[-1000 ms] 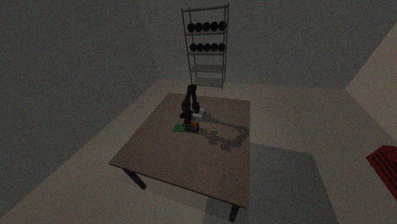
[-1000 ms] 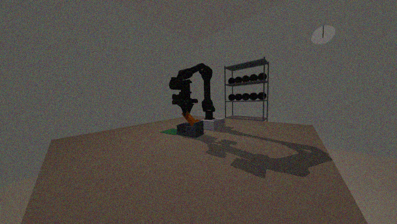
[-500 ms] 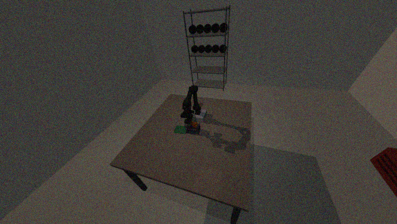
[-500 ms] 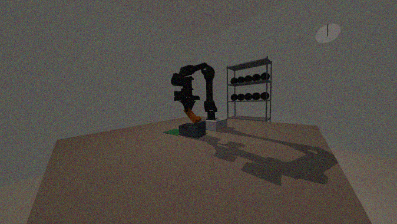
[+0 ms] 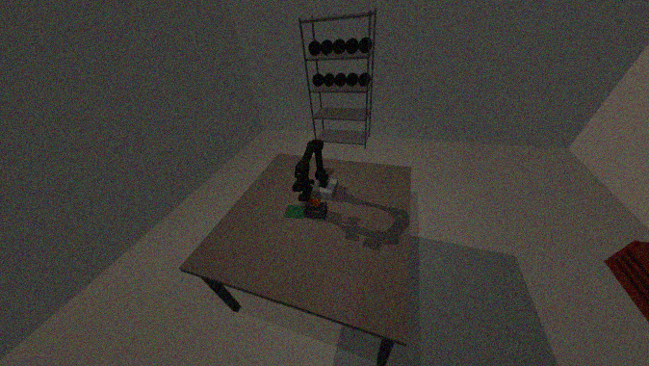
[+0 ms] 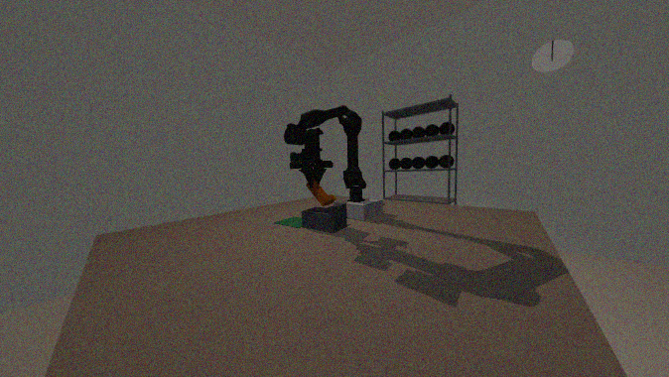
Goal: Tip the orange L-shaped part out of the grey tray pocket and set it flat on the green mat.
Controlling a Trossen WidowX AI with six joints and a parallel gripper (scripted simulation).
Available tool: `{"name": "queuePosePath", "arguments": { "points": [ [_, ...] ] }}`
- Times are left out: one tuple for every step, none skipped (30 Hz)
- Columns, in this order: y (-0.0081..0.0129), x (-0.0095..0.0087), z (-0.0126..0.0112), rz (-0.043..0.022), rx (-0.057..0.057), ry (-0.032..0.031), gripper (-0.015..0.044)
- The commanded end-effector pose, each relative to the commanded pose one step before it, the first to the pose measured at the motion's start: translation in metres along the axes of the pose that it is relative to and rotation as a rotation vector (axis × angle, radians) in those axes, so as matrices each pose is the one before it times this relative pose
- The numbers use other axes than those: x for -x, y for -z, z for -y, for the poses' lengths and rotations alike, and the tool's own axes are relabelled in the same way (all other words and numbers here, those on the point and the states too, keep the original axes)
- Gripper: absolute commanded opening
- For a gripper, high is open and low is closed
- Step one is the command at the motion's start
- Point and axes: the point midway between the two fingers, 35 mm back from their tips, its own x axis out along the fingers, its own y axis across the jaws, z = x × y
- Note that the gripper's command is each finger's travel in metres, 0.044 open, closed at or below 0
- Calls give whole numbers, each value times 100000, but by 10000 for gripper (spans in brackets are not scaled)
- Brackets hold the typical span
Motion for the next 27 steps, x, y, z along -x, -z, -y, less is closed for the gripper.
{"name": "queuePosePath", "arguments": {
  "points": [
    [-1233, -95, 56, -249, 75, 1, 0],
    [-399, -10, 37, 41, 0, 4, 0],
    [-399, -8, 37, 41, 0, 4, 0],
    [-399, -6, 37, 41, 0, 4, 0],
    [-399, -5, 37, 41, 0, 4, 0],
    [-398, -4, 38, 41, 0, 4, 0],
    [-396, -3, 39, 41, 0, 4, 0],
    [-395, -2, 40, 40, 0, 5, 0],
    [-393, -1, 42, 40, 0, 5, 0],
    [-391, -1, 42, 40, 0, 5, 0],
    [-459, 0, 50, 47, 1, 6, 0],
    [-470, 0, 52, 48, 1, 6, 0],
    [-463, 1, 51, 47, 1, 6, 0],
    [-458, 1, 50, 47, 1, 6, 0],
    [-456, 1, 48, 46, 1, 6, 0],
    [-455, 2, 48, 46, 1, 6, 0],
    [-455, 2, 47, 46, 1, 6, 0],
    [-455, 2, 46, 46, 1, 6, 0],
    [-455, 3, 46, 46, 1, 6, 0],
    [-454, 3, 44, 46, 1, 6, 0],
    [-452, 3, 43, 45, 1, 6, 0],
    [-451, 3, 42, 45, 1, 6, 0],
    [-449, 3, 40, 45, 1, 6, 0],
    [-447, 4, 39, 45, 1, 6, 0],
    [-445, 4, 37, 44, 1, 6, 0],
    [-442, 4, 36, 44, 1, 5, 0],
    [-439, 4, 35, 44, 1, 5, 0]
  ]
}}
